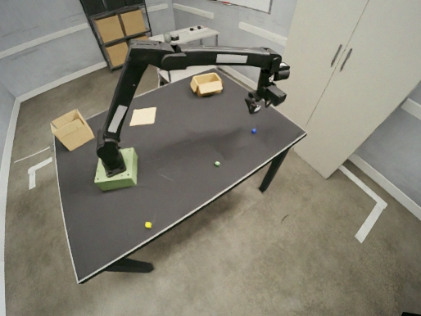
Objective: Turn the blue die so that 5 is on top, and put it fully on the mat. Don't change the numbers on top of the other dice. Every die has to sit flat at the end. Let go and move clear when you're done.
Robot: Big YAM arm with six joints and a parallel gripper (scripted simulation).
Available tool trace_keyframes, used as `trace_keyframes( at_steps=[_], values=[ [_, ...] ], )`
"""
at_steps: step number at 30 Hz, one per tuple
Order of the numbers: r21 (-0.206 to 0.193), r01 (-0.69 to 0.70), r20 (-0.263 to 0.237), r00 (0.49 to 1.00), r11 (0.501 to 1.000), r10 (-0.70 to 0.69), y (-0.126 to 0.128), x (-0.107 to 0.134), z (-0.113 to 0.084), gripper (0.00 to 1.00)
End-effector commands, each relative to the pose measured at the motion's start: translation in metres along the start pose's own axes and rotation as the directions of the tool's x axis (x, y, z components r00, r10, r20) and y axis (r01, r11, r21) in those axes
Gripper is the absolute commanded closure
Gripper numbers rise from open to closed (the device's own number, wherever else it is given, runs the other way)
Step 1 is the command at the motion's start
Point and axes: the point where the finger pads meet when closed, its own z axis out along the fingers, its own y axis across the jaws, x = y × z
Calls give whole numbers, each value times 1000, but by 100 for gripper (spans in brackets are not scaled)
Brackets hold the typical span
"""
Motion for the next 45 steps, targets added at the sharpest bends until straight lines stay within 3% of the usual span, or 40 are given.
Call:
trace_keyframes(
  at_steps=[1,10,16,18,19,21,25,27,33,35,36,38,39,43,44,45],
  values=[
    [-13,-11,3,1000,1000,11,3,-14,-13,0],
    [-5,29,1,1000,1000,-29,3,-3,-9,0],
    [36,147,-11,989,988,-147,-6,-4,14,0],
    [36,147,-11,989,988,-147,-6,-4,14,0],
    [7,180,-2,984,984,-180,3,-5,6,0],
    [10,258,-4,966,966,-258,1,-5,14,0],
    [11,400,-7,917,917,-400,0,-5,20,0],
    [-7,452,5,892,892,-452,7,-6,13,0],
    [9,617,-9,787,787,-617,0,-5,25,0],
    [9,617,-9,787,787,-617,0,-5,25,0],
    [-15,672,19,740,740,-672,12,-7,13,0],
    [-4,725,5,689,689,-725,6,-5,21,0],
    [-4,726,5,688,688,-726,6,-5,21,0],
    [5,822,-12,570,570,-822,0,-4,31,0],
    [5,825,-12,565,565,-825,0,-4,31,0],
    [0,855,0,519,519,-855,4,-5,28,0]
  ],
)
